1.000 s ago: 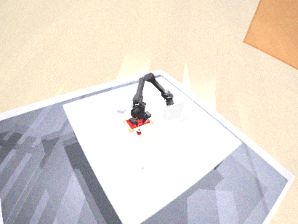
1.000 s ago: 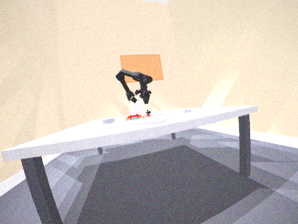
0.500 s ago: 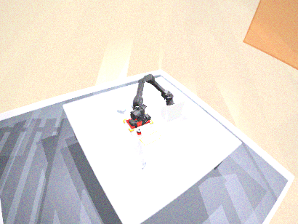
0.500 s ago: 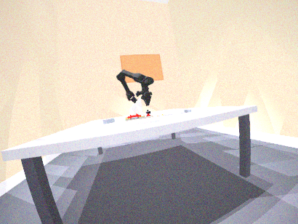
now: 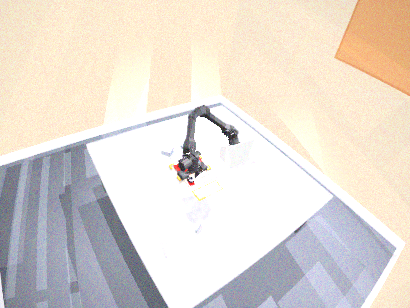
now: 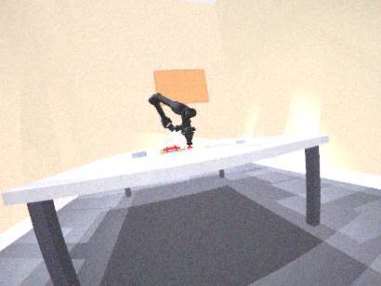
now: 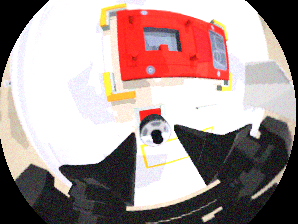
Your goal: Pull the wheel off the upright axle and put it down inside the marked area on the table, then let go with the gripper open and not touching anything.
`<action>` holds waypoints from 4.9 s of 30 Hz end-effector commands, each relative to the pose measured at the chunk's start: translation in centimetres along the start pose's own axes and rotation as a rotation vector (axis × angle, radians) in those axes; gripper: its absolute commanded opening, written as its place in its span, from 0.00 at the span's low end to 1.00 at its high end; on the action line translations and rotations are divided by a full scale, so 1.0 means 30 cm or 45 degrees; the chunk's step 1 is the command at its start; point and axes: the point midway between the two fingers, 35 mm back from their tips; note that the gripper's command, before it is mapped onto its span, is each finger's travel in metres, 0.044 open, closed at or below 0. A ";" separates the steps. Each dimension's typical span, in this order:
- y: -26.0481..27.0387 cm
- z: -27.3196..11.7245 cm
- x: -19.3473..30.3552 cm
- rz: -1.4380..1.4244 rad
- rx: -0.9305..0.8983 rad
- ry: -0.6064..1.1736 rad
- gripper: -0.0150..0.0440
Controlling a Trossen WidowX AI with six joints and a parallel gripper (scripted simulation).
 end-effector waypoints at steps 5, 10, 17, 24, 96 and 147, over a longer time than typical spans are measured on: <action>-0.003 0.002 -0.002 0.002 0.006 0.000 0.59; -0.003 0.002 -0.002 0.002 0.006 0.000 0.54; -0.003 -0.001 -0.002 0.002 0.006 0.000 0.26; -0.002 -0.009 -0.001 0.001 0.005 0.000 0.25; 0.000 -0.089 0.000 -0.001 -0.005 -0.002 0.25; -0.133 -0.234 0.268 -0.007 -0.011 0.011 0.25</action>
Point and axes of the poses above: the point midway between the two fingers, 35 mm back from their tips, its own z axis out along the fingers, its own y axis across the jaws, x = y × z, and after that the axes turned 6 degrees about -z, right-handed
